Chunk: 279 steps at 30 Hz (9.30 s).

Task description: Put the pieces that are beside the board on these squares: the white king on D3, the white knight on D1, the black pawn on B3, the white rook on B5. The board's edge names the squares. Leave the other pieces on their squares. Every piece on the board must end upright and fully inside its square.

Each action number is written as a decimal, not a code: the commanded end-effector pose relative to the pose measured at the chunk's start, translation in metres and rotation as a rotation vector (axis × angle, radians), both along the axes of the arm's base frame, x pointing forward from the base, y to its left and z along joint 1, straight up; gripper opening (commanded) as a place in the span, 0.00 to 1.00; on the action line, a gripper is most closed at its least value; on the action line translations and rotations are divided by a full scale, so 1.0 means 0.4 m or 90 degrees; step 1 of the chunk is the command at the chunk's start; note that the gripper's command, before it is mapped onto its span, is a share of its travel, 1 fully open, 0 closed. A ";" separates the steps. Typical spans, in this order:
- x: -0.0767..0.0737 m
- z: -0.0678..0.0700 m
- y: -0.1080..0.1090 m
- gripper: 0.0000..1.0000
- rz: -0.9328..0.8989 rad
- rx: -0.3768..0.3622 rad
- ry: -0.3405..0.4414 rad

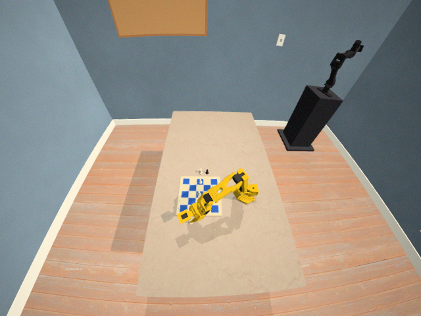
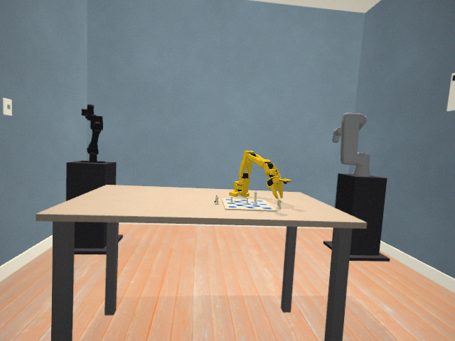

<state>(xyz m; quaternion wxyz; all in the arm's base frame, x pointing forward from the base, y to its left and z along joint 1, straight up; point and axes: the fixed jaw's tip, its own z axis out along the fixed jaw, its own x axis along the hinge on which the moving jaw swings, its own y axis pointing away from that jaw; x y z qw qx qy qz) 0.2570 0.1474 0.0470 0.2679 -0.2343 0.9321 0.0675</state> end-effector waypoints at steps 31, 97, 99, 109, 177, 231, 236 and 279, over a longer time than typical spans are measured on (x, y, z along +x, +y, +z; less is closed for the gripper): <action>-0.011 -0.086 0.000 0.13 0.003 0.000 0.004; -0.005 -0.075 -0.012 0.13 -0.004 -0.003 0.003; -0.005 -0.074 -0.012 0.13 -0.005 -0.003 0.003; -0.002 -0.070 -0.014 0.13 -0.008 -0.003 0.003; 0.000 -0.040 -0.019 0.00 -0.009 -0.004 0.002; 0.079 0.125 -0.242 0.00 -0.215 -0.004 0.002; 0.092 0.125 -0.276 0.00 -0.246 -0.004 0.002; 0.085 0.105 -0.254 0.00 -0.227 -0.004 0.002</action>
